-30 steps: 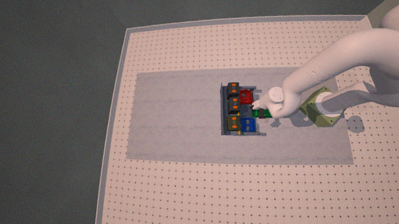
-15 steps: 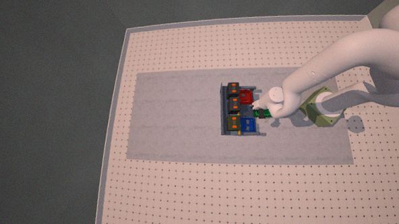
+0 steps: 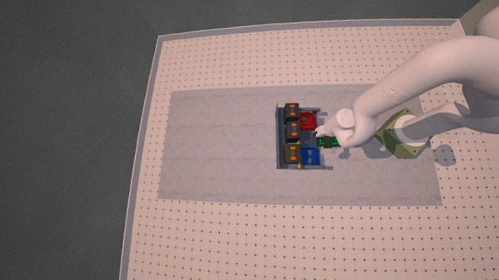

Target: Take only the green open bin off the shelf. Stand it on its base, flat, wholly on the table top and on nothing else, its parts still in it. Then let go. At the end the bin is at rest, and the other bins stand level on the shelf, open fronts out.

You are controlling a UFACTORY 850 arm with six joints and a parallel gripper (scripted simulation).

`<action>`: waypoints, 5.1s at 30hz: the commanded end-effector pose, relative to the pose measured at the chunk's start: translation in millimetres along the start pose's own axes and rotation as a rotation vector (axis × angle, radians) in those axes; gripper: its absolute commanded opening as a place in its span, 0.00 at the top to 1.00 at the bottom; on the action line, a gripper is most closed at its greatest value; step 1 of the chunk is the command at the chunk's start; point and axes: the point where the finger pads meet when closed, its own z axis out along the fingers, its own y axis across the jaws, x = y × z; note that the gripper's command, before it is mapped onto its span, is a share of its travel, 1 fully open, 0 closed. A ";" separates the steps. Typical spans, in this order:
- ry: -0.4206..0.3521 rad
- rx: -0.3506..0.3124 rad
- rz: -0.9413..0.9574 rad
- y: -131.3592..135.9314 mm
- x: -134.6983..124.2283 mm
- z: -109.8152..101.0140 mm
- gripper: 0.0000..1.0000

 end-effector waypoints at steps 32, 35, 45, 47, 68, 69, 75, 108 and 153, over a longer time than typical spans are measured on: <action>0.000 -0.002 0.000 0.9 0.0 -0.6 1.00; 0.000 -0.002 0.000 0.9 0.0 -0.6 1.00; 0.000 -0.002 0.000 0.9 0.0 -0.6 1.00; 0.000 -0.002 0.000 0.9 0.0 -0.6 1.00; 0.000 -0.002 0.000 0.9 0.0 -5.9 1.00; 0.000 -0.002 0.000 0.9 0.0 -5.7 1.00; 0.000 -0.002 0.000 0.9 0.0 -5.7 1.00; 0.000 -0.002 0.000 -24.1 0.0 -5.6 1.00; 0.000 -0.001 0.000 -23.9 0.1 16.7 1.00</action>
